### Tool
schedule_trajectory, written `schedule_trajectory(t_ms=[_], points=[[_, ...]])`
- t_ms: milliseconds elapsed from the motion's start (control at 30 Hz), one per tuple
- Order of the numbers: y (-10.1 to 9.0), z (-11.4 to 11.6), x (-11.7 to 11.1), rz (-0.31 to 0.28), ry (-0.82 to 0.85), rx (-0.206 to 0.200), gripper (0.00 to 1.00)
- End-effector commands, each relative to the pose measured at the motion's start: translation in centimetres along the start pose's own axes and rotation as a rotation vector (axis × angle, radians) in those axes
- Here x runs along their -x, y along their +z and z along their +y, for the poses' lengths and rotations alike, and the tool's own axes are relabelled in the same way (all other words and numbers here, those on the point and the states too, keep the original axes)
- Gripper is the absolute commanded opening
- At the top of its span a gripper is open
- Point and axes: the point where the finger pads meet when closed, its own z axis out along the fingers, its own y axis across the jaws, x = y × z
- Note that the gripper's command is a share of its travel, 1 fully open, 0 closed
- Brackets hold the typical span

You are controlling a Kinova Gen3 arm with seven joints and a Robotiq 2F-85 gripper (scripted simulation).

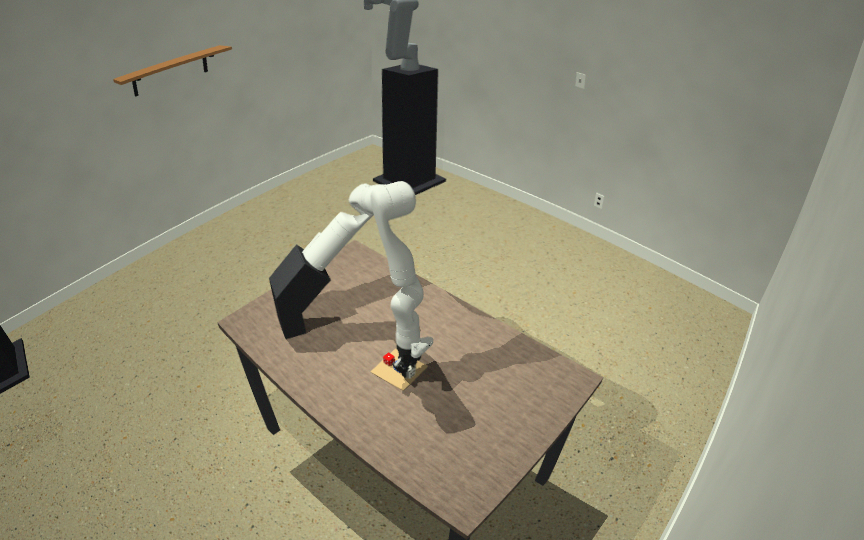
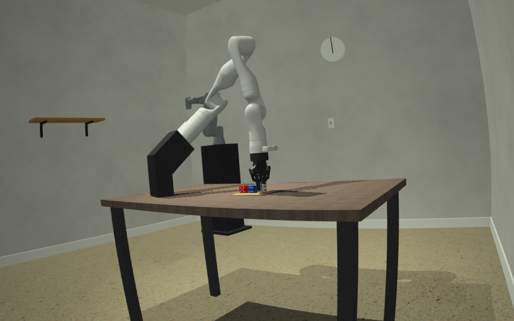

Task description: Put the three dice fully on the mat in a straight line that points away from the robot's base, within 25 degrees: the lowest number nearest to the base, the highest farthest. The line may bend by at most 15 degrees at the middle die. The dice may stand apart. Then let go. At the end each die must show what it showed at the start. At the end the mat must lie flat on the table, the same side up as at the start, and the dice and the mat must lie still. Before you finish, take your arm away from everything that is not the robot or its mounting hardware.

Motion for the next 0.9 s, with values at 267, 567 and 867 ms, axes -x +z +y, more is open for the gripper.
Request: schedule_trajectory(t_ms=[267,567,867], points=[[0.22,0.17,-0.23,0.006,0.008,0.004,0.26],[0.27,0.16,-0.21,0.005,0.008,0.004,0.26],[0.27,0.16,-0.21,0.005,0.008,0.004,0.26]])
